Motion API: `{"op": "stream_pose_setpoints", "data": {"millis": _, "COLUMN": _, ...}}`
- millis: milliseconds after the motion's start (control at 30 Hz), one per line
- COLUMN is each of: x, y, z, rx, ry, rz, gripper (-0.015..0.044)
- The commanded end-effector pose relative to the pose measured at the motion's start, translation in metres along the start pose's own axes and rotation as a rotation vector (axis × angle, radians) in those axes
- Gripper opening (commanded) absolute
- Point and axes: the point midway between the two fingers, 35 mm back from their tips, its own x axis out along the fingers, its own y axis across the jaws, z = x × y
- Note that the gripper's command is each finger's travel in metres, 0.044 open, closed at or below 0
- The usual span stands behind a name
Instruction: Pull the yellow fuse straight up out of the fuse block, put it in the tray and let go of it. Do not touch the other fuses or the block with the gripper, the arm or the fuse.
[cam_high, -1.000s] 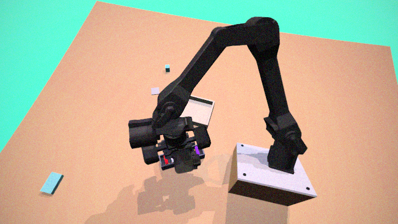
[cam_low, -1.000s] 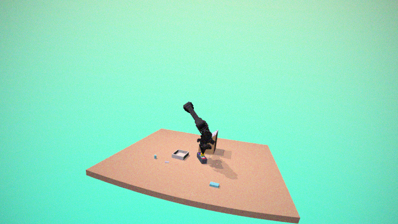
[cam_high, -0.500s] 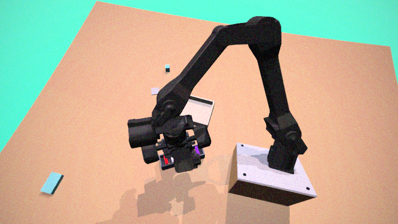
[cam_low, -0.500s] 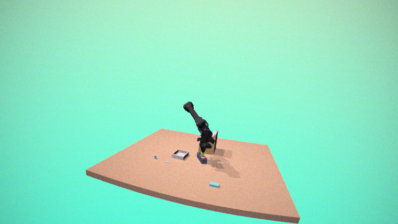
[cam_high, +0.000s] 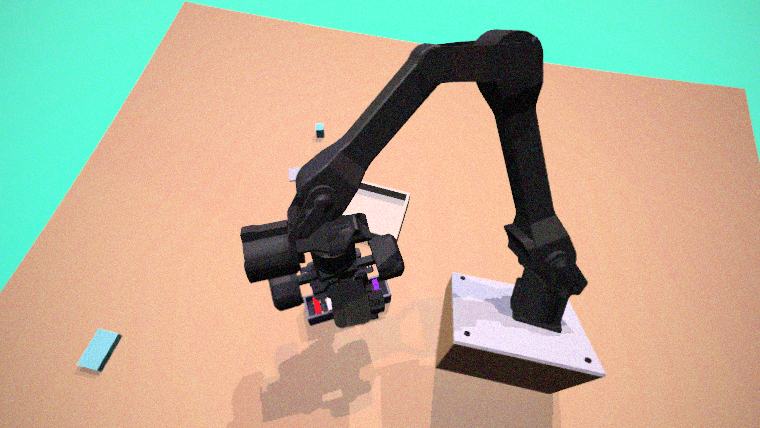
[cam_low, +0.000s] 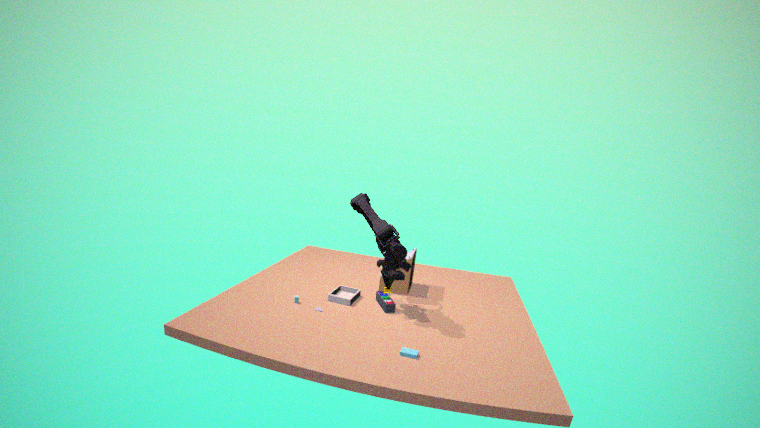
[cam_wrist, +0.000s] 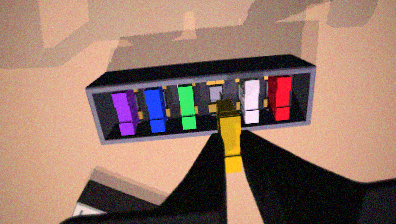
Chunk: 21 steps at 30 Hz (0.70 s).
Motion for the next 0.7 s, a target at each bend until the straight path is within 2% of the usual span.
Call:
{"op": "stream_pose_setpoints", "data": {"millis": 0, "x": -0.007, "y": -0.001, "z": 0.0, "rx": 0.009, "ry": -0.003, "rz": -0.004, "gripper": 0.0}}
{"op": "stream_pose_setpoints", "data": {"millis": 233, "x": -0.013, "y": 0.0, "z": -0.004, "rx": 0.008, "ry": -0.005, "rz": -0.004, "gripper": 0.0}}
{"op": "stream_pose_setpoints", "data": {"millis": 667, "x": -0.012, "y": 0.035, "z": -0.085, "rx": 0.007, "ry": -0.018, "rz": -0.013, "gripper": 0.0}}
